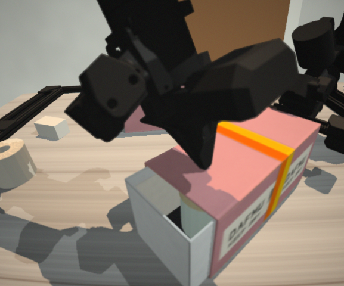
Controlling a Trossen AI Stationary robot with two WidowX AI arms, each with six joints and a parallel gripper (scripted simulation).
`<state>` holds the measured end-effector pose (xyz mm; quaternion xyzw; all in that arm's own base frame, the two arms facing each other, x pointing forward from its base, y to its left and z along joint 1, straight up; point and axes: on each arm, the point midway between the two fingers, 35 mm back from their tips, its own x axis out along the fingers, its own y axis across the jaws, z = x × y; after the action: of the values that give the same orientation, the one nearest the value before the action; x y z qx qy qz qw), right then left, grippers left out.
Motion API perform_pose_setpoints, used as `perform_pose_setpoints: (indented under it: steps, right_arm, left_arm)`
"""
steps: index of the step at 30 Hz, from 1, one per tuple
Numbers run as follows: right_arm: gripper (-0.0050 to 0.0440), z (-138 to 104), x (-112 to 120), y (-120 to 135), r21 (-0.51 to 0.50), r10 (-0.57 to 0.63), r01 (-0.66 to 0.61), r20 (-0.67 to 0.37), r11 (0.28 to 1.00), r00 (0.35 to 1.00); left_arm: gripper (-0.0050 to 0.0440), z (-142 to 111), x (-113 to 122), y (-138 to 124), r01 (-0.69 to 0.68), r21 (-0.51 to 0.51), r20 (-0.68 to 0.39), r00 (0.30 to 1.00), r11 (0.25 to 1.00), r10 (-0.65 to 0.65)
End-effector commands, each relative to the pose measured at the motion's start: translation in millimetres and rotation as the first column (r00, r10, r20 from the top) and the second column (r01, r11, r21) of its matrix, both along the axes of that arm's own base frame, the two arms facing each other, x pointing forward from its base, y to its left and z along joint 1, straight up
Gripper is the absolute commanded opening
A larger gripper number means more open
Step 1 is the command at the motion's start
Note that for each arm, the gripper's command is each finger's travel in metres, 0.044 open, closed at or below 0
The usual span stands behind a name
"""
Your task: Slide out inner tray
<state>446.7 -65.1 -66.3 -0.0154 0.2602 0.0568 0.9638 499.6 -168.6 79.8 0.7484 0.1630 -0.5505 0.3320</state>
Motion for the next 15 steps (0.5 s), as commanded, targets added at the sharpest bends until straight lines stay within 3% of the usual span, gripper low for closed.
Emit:
perform_pose_setpoints:
  steps: [1,15]
  right_arm:
    - [0.0,-0.3,5.2,0.4,0.001,-0.004,0.004,0.004,1.0,1.0]
    - [0.0,-0.9,-3.0,-1.1,0.0,-0.004,0.004,0.004,1.0,1.0]
  left_arm:
    - [0.0,-8.6,-2.5,4.3,-0.002,0.015,-0.017,1.0,1.0,0.002]
    - [0.0,-8.6,-2.5,4.3,-0.002,0.015,-0.017,1.0,1.0,0.002]
